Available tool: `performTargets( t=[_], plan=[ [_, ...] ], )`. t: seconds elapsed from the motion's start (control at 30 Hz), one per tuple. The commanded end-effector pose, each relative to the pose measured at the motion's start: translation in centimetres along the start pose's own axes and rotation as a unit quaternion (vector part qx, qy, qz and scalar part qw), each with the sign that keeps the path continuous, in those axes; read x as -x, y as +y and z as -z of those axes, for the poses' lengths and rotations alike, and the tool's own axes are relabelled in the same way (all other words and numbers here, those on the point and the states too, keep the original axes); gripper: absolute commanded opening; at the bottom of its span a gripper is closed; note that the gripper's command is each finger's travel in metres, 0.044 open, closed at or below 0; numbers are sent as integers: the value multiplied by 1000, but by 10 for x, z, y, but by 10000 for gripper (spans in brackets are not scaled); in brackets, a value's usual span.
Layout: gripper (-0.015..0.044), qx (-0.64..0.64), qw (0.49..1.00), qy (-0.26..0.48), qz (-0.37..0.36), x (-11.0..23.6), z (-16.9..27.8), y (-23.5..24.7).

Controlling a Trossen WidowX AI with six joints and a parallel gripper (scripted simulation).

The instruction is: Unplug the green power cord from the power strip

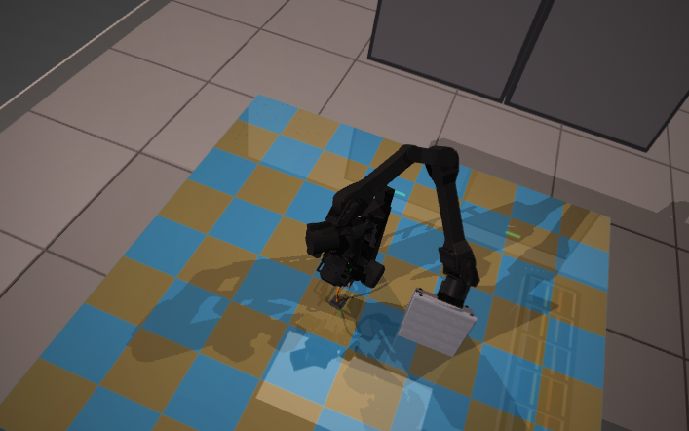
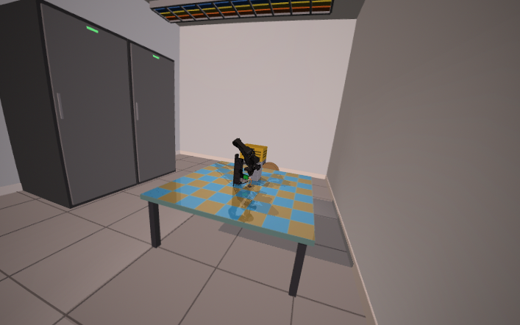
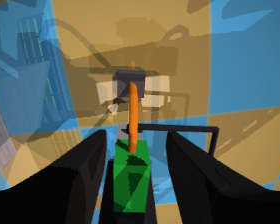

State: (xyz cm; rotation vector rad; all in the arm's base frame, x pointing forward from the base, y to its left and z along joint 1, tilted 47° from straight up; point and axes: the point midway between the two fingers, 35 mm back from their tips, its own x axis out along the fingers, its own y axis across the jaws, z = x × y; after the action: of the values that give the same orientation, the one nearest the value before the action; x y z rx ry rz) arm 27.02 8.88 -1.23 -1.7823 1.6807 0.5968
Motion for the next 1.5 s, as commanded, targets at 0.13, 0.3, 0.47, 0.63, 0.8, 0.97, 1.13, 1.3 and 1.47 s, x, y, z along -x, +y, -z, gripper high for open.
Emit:
performTargets(
  t=[0.13,0.3,0.47,0.63,0.8,0.97,1.13,1.3,1.47],
  plan=[
    [160,0,1000,2,0,0,13,0],
    [160,0,1000,2,0,0,21,1],
    [160,0,1000,2,0,0,29,2],
    [160,0,1000,2,0,0,37,3],
    [160,1,1000,2,0,0,41,4],
    [160,1,1000,2,0,-1,41,4],
    [160,0,1000,3,0,-6,41,4],
    [160,0,1000,3,0,-12,41,4],
    [160,0,1000,3,0,-12,41,4]
  ],
)
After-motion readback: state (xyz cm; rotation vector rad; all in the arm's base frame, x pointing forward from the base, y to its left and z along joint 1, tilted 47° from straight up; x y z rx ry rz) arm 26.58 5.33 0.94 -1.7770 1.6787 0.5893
